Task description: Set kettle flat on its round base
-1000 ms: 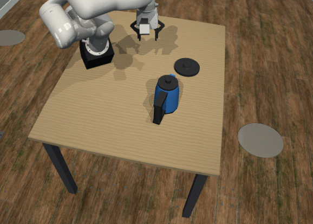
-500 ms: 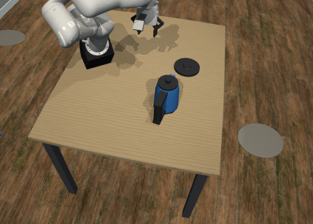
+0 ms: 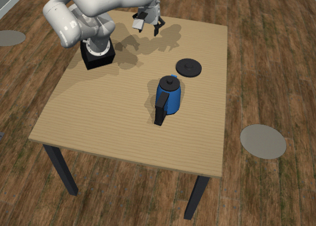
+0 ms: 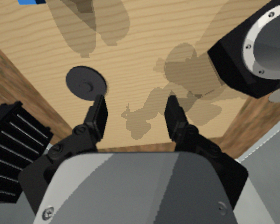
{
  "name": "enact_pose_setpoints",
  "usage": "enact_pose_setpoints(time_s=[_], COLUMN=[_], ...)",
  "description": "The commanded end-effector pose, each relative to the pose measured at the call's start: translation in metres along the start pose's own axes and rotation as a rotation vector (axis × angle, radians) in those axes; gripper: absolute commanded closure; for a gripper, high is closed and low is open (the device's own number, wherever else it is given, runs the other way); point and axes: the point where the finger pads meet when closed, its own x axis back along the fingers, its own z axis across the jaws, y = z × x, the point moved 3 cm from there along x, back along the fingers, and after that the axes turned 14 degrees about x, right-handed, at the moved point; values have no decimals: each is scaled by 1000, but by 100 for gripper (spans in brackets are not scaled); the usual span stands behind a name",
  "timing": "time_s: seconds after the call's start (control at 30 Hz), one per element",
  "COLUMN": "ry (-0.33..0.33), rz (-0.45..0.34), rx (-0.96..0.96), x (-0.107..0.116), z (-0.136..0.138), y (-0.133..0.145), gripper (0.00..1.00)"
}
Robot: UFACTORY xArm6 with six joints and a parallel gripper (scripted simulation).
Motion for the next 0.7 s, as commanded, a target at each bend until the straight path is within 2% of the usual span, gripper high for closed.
enact_pose_setpoints(time_s=[0.0, 0.3, 0.53, 0.67], ry=[-1, -1, -1, -1], rz=[-2, -2, -2, -2], rx=[-2, -2, -2, -2], x=[1, 1, 1, 1], z=[-1, -4, -10, -18], y=[0, -6, -21, -40], gripper=[19, 19, 19, 19])
